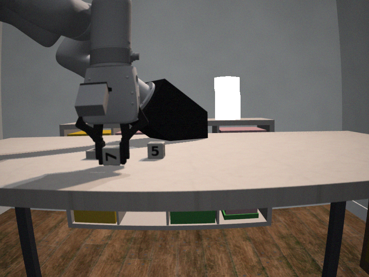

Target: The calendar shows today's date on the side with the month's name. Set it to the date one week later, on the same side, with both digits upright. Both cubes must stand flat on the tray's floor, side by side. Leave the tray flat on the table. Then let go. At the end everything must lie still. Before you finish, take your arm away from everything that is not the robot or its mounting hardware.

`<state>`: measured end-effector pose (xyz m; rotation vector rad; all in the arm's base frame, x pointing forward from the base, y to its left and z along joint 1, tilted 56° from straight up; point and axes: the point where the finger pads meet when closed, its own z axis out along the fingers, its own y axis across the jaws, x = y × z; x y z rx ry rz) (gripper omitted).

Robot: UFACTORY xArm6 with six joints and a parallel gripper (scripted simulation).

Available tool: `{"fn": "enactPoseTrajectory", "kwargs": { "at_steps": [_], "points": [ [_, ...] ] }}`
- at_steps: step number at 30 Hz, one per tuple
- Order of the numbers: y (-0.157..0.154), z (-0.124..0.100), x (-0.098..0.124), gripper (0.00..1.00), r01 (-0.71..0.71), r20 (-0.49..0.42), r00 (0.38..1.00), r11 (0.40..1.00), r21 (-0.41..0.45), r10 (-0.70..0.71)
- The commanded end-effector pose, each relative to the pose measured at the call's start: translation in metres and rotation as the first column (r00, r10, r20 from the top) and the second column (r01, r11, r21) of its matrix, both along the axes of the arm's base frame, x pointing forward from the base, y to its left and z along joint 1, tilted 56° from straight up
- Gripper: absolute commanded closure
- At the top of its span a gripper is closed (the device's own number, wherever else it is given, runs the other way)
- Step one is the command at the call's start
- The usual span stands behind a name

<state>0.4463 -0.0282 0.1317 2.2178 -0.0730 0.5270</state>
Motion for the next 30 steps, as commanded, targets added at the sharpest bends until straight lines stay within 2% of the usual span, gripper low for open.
{"fn": "enactPoseTrajectory", "kwargs": {
  "at_steps": [1, 11, 30],
  "points": [
    [0.013, 0.010, -0.005, 0.71, -0.003, 0.003, 1.000, 1.000, 0.002, 0.003],
    [0.065, 0.049, -0.029, 0.71, -0.003, 0.003, 1.000, 1.000, 0.002, 0.003],
    [0.072, 0.055, -0.032, 0.71, -0.004, 0.001, 1.000, 1.000, 0.001, 0.004]
  ]
}}
